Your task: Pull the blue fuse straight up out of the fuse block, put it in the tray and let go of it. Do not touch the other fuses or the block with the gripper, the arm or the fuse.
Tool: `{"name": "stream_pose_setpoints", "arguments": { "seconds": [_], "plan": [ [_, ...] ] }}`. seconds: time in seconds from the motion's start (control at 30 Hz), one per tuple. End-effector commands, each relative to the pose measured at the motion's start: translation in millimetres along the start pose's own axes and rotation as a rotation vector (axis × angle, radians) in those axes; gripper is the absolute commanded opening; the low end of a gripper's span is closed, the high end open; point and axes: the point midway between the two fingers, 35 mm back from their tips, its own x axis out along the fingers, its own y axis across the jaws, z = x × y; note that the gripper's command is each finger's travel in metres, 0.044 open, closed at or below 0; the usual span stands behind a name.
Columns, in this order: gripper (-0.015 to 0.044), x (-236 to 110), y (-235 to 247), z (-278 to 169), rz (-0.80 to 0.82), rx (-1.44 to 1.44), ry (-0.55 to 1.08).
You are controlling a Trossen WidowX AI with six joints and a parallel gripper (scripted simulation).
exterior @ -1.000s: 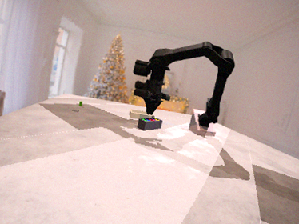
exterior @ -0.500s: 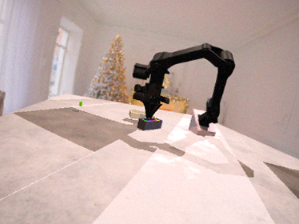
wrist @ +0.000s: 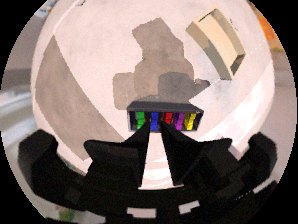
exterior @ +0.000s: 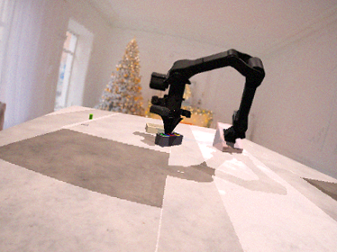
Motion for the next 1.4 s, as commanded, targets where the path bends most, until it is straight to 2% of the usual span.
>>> {"name": "stream_pose_setpoints", "arguments": {
  "seconds": [0.0, 0.47, 0.83, 1.37],
  "plan": [
    [0.0074, 2.2, 0.3, -0.3, 0.004, 0.003, 0.003],
    [0.0074, 10.0, 0.4, -0.4, 0.004, 0.003, 0.003],
    [0.0001, 8.6, 0.5, 0.1, 0.001, -0.001, -0.001],
    [0.0000, 2.6, 0.6, 0.4, 0.001, 0.000, -0.001]
  ]
}}
